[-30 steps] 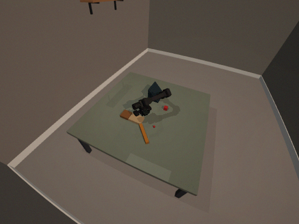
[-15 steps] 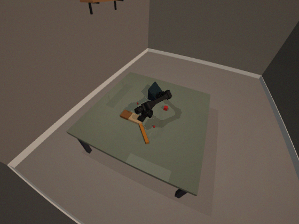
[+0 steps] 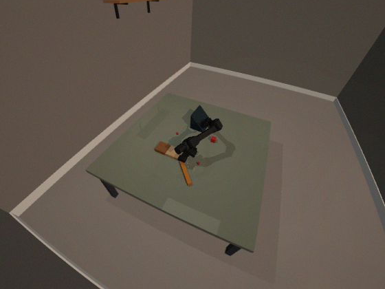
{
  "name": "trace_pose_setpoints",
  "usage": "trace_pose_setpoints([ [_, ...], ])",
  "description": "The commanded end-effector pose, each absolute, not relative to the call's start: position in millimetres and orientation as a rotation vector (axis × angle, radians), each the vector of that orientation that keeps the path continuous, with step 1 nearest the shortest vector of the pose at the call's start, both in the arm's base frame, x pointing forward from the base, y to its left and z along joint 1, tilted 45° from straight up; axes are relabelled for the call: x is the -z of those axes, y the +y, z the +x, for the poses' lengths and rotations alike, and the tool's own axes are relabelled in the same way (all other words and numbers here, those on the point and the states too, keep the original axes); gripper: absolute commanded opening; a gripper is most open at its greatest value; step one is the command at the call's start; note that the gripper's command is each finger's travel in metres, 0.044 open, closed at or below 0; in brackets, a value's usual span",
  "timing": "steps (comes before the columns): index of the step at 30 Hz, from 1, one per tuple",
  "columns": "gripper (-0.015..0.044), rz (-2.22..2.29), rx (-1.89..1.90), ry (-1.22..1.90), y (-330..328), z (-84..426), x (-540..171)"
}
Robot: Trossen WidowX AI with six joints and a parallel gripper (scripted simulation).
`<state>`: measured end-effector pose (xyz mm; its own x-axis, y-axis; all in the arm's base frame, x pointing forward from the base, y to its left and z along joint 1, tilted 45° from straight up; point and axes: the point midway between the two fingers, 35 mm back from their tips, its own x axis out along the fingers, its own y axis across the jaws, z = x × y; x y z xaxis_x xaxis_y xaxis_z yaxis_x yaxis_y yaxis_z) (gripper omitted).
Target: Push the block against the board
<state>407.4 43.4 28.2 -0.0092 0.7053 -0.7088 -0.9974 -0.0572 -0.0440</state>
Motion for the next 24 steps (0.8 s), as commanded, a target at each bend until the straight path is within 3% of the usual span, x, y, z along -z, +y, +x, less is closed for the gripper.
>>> trace_pose_setpoints([
  [1,0.0,-0.661,-1.506,0.568,41,409,-28],
  [24,0.0,-0.663,-1.505,0.569,24,411,-11],
])
